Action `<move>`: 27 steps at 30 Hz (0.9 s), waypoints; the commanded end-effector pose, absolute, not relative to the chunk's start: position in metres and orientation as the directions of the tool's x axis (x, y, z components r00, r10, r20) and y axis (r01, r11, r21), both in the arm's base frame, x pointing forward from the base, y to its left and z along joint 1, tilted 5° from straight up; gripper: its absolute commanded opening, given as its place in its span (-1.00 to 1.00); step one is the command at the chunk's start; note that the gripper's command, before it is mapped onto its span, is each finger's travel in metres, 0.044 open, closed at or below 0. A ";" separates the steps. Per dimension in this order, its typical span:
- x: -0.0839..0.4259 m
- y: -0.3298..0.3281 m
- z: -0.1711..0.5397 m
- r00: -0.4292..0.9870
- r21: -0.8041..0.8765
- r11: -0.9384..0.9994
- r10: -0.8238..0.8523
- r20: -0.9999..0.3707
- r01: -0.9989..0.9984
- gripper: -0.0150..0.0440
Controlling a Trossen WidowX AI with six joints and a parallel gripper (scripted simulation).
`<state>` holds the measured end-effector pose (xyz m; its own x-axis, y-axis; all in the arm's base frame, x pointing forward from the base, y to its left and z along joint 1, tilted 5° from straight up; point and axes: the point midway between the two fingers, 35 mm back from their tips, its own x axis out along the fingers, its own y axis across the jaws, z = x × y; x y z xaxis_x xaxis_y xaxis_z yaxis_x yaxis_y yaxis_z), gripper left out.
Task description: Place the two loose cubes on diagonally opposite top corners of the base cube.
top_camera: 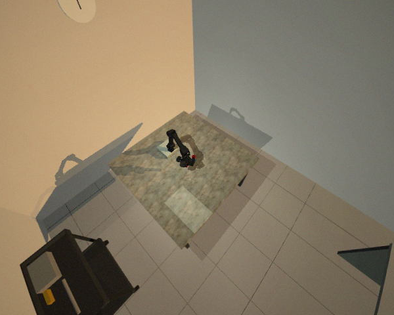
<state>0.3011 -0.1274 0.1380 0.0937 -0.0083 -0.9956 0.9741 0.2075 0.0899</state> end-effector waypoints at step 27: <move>0.306 -0.034 0.133 0.101 0.096 0.278 -0.005 -0.995 0.956 -0.14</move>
<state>0.3076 -0.0406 0.1312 0.0922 0.0016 -0.9957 0.9571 0.2757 0.0891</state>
